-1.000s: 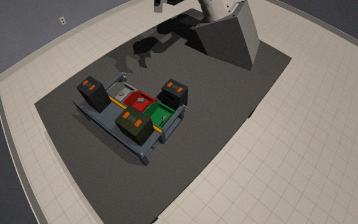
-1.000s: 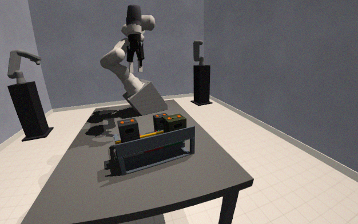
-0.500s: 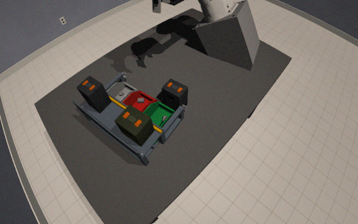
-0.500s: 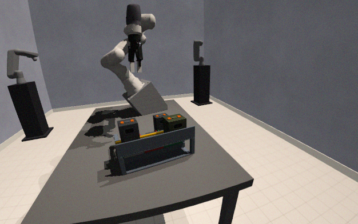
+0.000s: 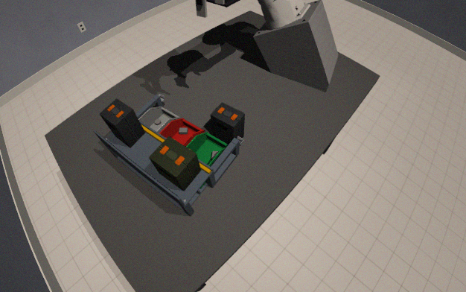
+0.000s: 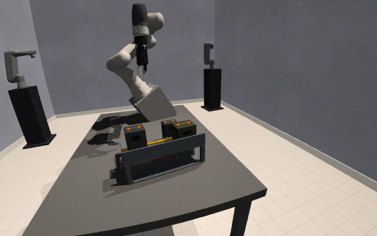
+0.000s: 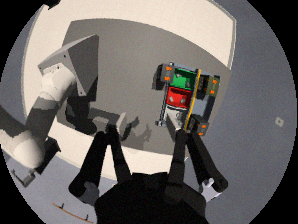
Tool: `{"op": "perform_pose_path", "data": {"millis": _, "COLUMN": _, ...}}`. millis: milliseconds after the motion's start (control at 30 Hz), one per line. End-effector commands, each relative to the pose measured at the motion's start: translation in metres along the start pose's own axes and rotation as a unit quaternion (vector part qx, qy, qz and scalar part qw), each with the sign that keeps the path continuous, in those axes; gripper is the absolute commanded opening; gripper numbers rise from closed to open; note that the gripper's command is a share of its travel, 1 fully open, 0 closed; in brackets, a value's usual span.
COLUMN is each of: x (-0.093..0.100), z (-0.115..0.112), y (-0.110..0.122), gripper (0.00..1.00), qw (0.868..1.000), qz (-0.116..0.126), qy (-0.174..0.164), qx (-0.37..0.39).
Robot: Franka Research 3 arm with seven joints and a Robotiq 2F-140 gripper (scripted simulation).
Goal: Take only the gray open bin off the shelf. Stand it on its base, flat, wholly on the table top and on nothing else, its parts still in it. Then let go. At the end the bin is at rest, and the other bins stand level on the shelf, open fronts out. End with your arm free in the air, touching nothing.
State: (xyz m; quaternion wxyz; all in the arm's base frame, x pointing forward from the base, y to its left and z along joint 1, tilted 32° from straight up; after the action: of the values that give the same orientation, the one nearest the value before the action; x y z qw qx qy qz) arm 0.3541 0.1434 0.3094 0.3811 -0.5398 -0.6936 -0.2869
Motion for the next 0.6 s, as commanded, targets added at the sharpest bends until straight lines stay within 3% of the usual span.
{"op": "perform_pose_path", "data": {"millis": 0, "x": 0.000, "z": 0.000, "y": 0.000, "gripper": 0.57, "qw": 1.000, "qz": 0.003, "qy": 0.005, "qx": -0.024}}
{"op": "perform_pose_path", "data": {"millis": 100, "x": 0.001, "z": 0.000, "y": 0.001, "gripper": 0.57, "qw": 0.998, "qz": 0.008, "qy": 0.013, "qx": -0.061}}
{"op": "perform_pose_path", "data": {"millis": 500, "x": 0.001, "z": 0.000, "y": 0.001, "gripper": 0.57, "qw": 0.998, "qz": 0.008, "qy": 0.013, "qx": -0.061}}
{"op": "perform_pose_path", "data": {"millis": 567, "x": -0.001, "z": -0.016, "y": 0.014, "gripper": 0.57, "qw": 0.998, "qz": 0.008, "qy": 0.011, "qx": -0.054}}
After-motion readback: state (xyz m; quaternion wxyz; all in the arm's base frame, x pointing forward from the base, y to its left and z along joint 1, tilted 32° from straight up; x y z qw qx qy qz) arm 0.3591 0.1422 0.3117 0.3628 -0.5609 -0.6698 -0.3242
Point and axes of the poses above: the point where the finger pads meet when closed, its own x axis back along the fingers, its own y axis across the jaws, z = x × y, the point moved 9 cm from there along x, back along the fingers, and after that the axes turned 3 degrees about x, right-handed, at the moved point
